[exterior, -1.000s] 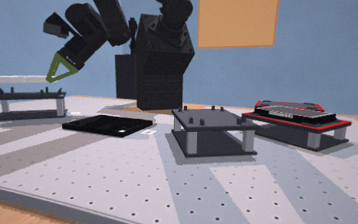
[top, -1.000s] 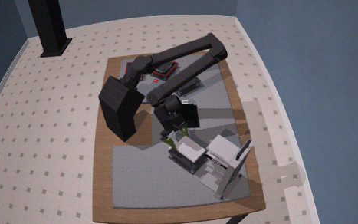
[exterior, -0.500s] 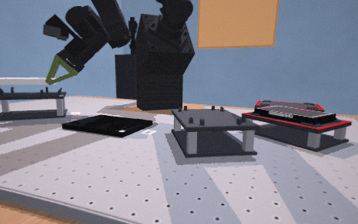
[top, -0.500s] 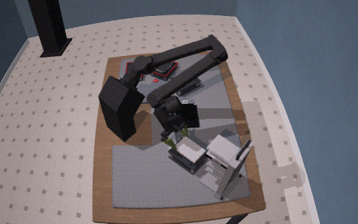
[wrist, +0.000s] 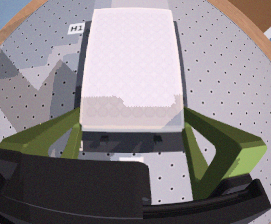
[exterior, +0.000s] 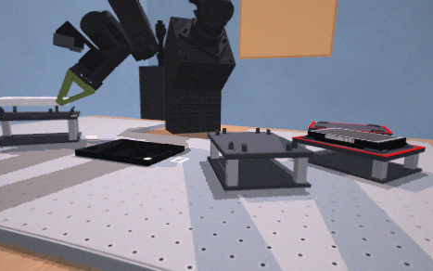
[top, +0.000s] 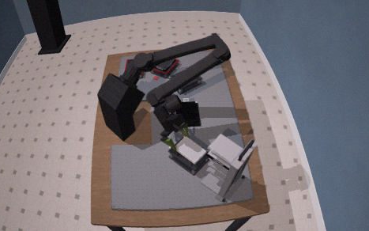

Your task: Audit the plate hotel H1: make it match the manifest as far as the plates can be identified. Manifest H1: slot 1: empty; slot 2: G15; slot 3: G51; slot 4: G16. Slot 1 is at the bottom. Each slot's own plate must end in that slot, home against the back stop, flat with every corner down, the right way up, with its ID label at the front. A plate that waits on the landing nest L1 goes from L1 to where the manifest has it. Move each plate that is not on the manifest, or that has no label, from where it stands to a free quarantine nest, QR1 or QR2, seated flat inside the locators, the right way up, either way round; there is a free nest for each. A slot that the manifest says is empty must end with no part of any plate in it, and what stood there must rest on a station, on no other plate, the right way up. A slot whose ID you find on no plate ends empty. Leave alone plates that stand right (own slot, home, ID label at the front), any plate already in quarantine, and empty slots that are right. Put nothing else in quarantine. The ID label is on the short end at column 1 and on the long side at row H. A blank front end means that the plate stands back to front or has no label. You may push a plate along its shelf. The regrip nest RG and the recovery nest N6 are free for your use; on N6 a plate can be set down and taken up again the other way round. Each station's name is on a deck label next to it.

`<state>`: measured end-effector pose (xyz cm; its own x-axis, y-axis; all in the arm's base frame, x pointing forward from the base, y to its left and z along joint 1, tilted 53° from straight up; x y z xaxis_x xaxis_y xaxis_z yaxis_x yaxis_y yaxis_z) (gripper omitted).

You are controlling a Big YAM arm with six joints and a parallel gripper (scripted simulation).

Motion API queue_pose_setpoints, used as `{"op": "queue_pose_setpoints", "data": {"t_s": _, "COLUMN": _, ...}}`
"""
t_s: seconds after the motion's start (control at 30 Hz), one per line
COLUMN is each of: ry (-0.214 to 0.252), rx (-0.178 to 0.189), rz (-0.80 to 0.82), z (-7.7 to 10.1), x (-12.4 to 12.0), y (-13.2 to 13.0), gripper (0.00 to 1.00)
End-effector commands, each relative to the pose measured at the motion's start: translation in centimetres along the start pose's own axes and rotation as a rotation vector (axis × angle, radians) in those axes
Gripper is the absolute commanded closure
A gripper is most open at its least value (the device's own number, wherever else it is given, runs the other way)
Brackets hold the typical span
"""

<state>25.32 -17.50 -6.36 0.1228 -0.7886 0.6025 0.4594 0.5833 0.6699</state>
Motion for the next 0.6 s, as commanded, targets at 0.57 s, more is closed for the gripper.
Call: {"op": "queue_pose_setpoints", "data": {"t_s": 0.57, "ry": -0.010, "rx": 0.004, "rz": -0.010, "z": -0.60, "x": -0.60, "y": 0.21, "gripper": 0.14}}
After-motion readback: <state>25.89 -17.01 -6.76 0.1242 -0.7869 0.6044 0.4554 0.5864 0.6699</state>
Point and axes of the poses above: the point where the finger pads meet when closed, its own z axis back along the fingers, its own y axis across the jaws, x = y × z, the point moved 8 cm from there along z, back along the fingers, and after that the axes turned 14 degrees about z, right-handed, at the moved point
